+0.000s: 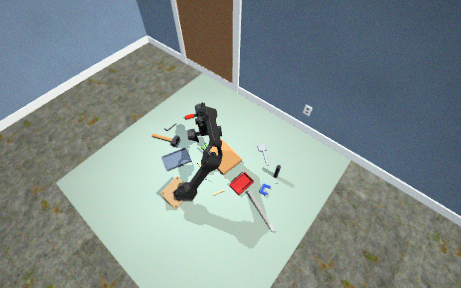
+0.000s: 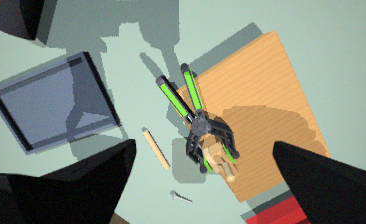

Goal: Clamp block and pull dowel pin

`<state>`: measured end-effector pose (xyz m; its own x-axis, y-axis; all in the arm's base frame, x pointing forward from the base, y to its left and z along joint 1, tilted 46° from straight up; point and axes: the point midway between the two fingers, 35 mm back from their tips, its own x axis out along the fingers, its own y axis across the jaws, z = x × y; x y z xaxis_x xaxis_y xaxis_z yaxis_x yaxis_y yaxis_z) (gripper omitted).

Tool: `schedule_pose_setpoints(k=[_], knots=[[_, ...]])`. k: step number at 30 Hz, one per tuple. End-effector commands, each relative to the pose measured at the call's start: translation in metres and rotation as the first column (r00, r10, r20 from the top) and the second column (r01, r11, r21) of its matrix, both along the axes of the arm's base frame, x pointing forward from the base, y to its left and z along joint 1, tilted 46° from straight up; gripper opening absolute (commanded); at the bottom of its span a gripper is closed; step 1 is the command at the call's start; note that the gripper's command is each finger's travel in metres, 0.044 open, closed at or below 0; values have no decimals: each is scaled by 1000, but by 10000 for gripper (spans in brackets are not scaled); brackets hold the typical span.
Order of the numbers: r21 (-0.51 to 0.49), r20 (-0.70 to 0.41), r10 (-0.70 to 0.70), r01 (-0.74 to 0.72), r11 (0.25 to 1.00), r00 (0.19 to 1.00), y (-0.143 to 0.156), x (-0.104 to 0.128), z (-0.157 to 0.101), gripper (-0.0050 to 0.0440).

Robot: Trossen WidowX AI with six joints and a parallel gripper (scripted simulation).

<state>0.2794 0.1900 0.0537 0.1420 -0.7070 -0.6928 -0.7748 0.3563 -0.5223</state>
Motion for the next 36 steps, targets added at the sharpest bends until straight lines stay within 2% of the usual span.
schedule_pose_setpoints(k=[1, 24, 36], knots=[[7, 52, -57, 56, 998, 997, -5, -1, 1, 440], [96, 276, -295, 279, 955, 915, -15, -1, 8, 440], [175, 397, -435, 399, 900, 808, -21, -1, 12, 440]])
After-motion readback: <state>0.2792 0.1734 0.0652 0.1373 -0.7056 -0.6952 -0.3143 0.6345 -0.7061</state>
